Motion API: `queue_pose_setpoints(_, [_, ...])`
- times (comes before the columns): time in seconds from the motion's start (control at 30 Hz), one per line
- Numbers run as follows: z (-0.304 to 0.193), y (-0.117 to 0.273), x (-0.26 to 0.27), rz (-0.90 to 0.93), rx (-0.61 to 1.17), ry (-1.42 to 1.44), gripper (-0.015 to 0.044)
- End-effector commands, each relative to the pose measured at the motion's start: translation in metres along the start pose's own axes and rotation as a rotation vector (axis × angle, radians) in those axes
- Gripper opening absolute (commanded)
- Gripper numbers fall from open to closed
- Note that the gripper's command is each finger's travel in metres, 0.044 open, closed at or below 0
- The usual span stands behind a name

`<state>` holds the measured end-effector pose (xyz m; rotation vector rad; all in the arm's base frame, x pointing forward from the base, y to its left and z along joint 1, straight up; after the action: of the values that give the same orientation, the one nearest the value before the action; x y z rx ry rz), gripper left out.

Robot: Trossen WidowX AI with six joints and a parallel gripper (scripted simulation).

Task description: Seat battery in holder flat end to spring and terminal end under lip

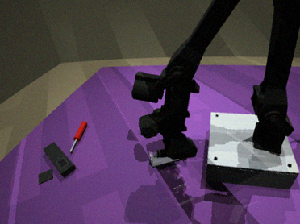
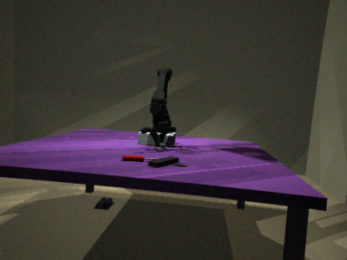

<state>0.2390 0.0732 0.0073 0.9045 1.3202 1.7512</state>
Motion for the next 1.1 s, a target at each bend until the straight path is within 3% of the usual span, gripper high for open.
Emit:
queue_pose_setpoints(0.0, [-0.0038, -0.0033, -0.0005, -0.007, 0.044, -0.011, 0.0072])
queue_pose_setpoints(1.07, [0.0052, -0.0069, 0.0020, -0.050, 0.245, -0.003, 0.0072])
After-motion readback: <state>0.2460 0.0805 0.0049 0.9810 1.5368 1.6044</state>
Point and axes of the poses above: the point midway between the two fingers, 35 mm back from their tips, its own y axis back along the fingers, its own x axis across the jaws, z = x × y, the point moved 2 cm from there along y, back along the fingers, and after that the axes turned 13 degrees about -y, right-handed, at the moved point
